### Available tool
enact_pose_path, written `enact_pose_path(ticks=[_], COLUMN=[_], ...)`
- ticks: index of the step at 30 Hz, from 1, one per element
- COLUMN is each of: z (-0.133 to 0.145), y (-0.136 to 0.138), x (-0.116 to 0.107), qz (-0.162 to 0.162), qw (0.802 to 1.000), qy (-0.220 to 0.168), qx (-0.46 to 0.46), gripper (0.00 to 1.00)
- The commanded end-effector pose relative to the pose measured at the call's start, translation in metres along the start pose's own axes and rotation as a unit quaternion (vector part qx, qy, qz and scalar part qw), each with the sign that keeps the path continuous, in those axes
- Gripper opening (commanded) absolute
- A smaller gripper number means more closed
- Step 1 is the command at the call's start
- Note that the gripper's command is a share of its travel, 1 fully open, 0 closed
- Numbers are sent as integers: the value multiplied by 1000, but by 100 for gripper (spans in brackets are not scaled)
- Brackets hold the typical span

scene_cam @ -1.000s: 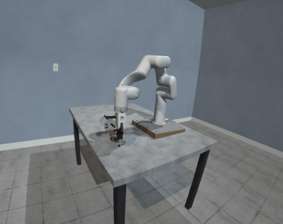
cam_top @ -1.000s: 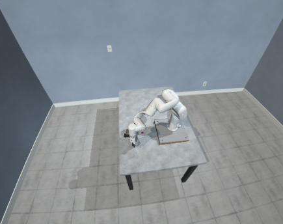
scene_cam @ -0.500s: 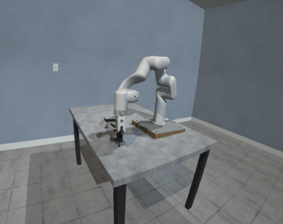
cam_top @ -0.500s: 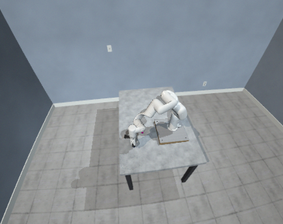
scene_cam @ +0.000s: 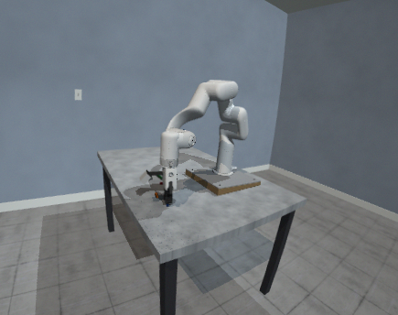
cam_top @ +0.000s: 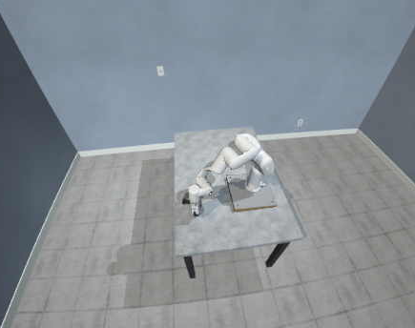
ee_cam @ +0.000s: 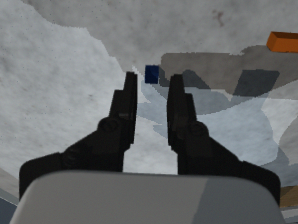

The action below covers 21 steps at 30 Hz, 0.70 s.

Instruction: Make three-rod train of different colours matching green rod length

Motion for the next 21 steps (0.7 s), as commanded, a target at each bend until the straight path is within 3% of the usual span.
enact_pose_path(ticks=[1, 21], z=[-1, -1], y=[-1, -1], x=[2, 4], qz=[-2, -2], qw=[1000, 1000], qy=[2, 2], qx=[0, 0], gripper=[24, 24])
Point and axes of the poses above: the point where the finger pads meet when closed, its own x axis out along the fingers, its own y axis across the jaws, z = x × y, the point moved 4 cm from there along -x, back along the fingers, and after that the axes turned 2 degrees about x, right-handed, at the moved point
